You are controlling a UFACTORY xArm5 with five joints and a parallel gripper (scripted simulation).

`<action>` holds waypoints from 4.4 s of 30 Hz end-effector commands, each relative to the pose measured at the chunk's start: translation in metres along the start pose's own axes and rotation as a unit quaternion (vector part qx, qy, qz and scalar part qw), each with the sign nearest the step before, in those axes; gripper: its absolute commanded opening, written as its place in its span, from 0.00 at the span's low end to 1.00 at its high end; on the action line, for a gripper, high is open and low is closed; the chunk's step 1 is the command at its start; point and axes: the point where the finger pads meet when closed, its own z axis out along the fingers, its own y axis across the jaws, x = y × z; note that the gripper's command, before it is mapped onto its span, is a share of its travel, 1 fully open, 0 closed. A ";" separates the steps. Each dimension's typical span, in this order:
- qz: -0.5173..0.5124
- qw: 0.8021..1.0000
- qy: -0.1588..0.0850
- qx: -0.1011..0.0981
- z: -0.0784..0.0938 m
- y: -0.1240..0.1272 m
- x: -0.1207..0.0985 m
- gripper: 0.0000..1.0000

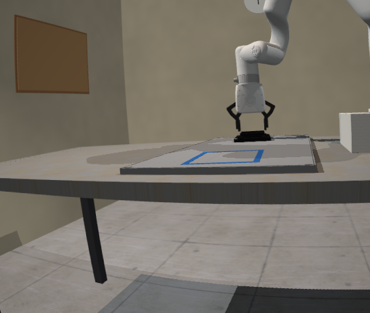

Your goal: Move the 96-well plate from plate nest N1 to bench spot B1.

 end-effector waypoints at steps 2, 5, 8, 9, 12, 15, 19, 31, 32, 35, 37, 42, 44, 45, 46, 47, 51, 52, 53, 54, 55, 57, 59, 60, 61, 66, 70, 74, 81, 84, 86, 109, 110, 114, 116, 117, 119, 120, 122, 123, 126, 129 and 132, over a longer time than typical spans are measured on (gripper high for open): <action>0.000 1.000 0.001 0.001 0.002 -0.001 0.001 1.00; 0.000 1.000 0.001 0.001 0.004 -0.001 0.001 1.00; 0.000 1.000 0.001 0.001 0.006 -0.001 0.001 1.00; 0.000 1.000 0.001 0.001 0.007 -0.001 0.001 1.00; 0.000 1.000 0.001 0.001 0.007 -0.001 0.001 1.00; 0.000 1.000 0.001 0.001 0.009 -0.001 0.001 1.00; 0.000 1.000 0.001 0.001 0.009 -0.001 0.001 1.00; 0.000 1.000 0.001 0.001 0.009 -0.001 0.001 1.00; 0.000 1.000 0.001 0.001 0.009 -0.001 0.001 1.00; 0.000 1.000 0.001 0.001 0.009 -0.001 0.001 0.00; 0.000 1.000 0.001 0.001 0.009 -0.001 0.001 0.00; 0.000 1.000 0.001 0.001 0.009 -0.001 0.001 0.00; 0.000 1.000 0.001 0.001 0.009 -0.001 0.001 0.00; 0.000 1.000 0.001 0.001 0.009 -0.001 0.001 0.00; 0.000 1.000 0.001 0.001 0.009 -0.001 0.001 0.00; 0.000 1.000 0.001 0.001 0.009 -0.001 0.001 0.00; 0.000 1.000 0.001 0.001 0.009 -0.001 0.001 0.00; 0.000 1.000 0.001 0.001 0.009 -0.001 0.001 0.00; 0.000 1.000 0.001 0.001 0.009 -0.001 0.001 0.00; 0.000 1.000 0.001 0.001 0.009 -0.001 0.001 0.00; 0.000 1.000 0.001 0.001 0.009 -0.001 0.001 0.00; 0.000 1.000 0.001 0.001 0.009 -0.001 0.001 0.00; 0.000 1.000 0.001 0.001 0.009 -0.001 0.001 0.00; 0.000 1.000 0.001 0.001 0.009 -0.001 0.001 0.00; 0.000 1.000 0.001 0.001 0.009 -0.001 0.001 0.00; 0.000 1.000 0.001 0.001 0.009 -0.001 0.001 0.00; 0.000 1.000 0.001 0.001 0.009 -0.001 0.001 0.00; 0.000 1.000 0.001 0.001 0.009 -0.001 0.001 0.00; 0.000 1.000 0.001 0.001 0.009 -0.001 0.001 0.00; 0.000 1.000 0.001 0.001 0.009 -0.001 0.001 0.00; 0.000 1.000 0.001 0.001 0.007 -0.001 0.001 0.00; 0.000 1.000 0.001 0.001 -0.007 -0.001 0.001 0.00; 0.000 1.000 0.001 0.001 -0.007 -0.001 0.001 0.00; 0.000 1.000 0.001 0.001 -0.009 -0.001 0.001 0.00; 0.000 1.000 0.001 0.001 -0.010 -0.001 0.001 0.00; 0.000 1.000 0.001 0.001 -0.011 -0.001 0.001 0.00; 0.000 1.000 0.001 0.001 -0.011 -0.001 0.001 0.00; 0.000 1.000 0.001 0.001 -0.011 -0.001 0.001 0.00; 0.000 1.000 0.001 0.001 -0.011 -0.001 0.001 0.00; 0.000 1.000 0.001 0.001 -0.011 -0.001 0.001 0.00; 0.000 1.000 0.001 0.001 -0.015 -0.001 0.001 0.00; 0.000 1.000 0.001 0.001 -0.018 -0.001 0.001 0.00; 0.000 1.000 0.001 0.001 -0.021 -0.001 0.001 0.00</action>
